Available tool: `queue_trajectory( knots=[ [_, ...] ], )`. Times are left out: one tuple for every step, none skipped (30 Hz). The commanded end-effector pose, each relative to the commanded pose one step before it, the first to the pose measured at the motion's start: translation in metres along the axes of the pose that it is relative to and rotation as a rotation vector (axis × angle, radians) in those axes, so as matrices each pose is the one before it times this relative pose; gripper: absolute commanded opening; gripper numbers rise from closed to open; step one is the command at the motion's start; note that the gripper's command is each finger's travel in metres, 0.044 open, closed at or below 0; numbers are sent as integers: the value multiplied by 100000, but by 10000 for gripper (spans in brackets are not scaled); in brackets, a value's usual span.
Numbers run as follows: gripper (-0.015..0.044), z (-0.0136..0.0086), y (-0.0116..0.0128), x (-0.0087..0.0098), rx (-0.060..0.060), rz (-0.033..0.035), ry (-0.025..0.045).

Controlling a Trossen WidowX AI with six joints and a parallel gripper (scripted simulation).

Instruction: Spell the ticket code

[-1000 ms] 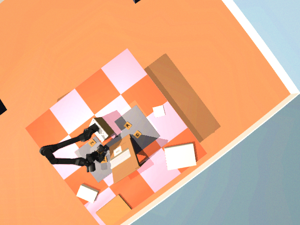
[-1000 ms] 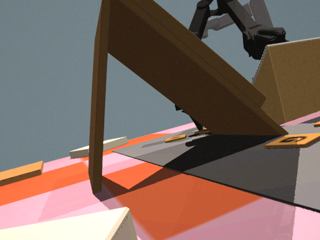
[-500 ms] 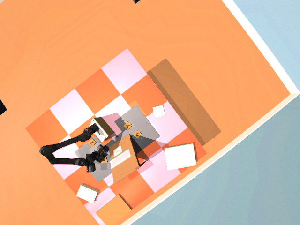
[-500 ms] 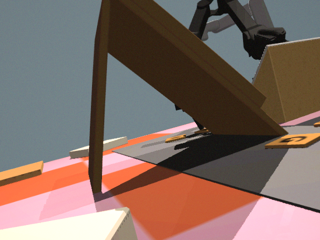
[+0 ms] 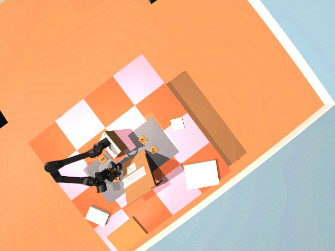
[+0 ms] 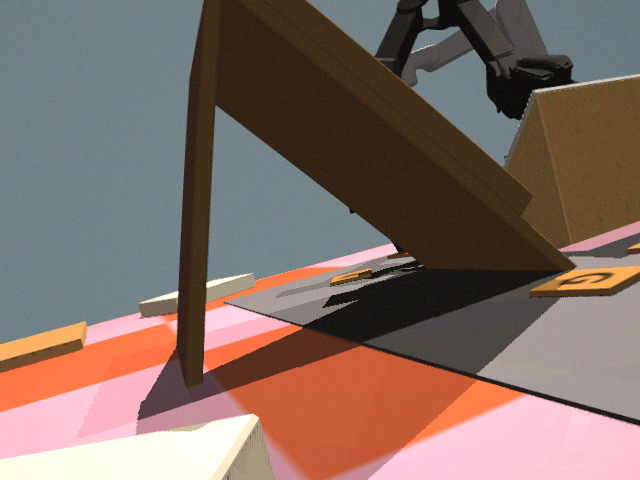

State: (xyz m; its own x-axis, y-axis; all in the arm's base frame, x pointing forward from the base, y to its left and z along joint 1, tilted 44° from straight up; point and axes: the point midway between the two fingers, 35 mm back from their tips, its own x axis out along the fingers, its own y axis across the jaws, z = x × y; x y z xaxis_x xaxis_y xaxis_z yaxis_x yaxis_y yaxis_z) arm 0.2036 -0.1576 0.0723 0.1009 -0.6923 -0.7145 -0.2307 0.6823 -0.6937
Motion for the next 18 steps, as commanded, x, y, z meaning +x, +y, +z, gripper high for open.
queue_trajectory(
  knots=[
    [0,-8,-23,-294,404,-233,73],
    [0,5,11,-74,1,4,-1],
    [0,4,11,-74,1,4,-1],
    [0,4,10,-74,1,4,-1],
    [0,4,10,-74,1,4,-1],
    [0,4,10,-74,1,4,-1],
    [0,4,10,-74,1,4,-1],
    [0,3,9,-74,1,4,-1],
    [0,3,9,-74,1,4,-1],
    [0,3,9,-74,1,4,-1],
    [0,3,8,-74,1,4,-1],
    [0,3,8,-74,1,4,-1],
    [0,2,8,-74,1,4,-1],
    [0,2,7,-74,1,4,-1],
    [0,2,7,-74,1,4,-1],
    [0,2,6,-74,1,4,-1],
    [0,2,6,-74,1,4,-1],
    [0,1,6,-74,1,4,-1]
  ],
)
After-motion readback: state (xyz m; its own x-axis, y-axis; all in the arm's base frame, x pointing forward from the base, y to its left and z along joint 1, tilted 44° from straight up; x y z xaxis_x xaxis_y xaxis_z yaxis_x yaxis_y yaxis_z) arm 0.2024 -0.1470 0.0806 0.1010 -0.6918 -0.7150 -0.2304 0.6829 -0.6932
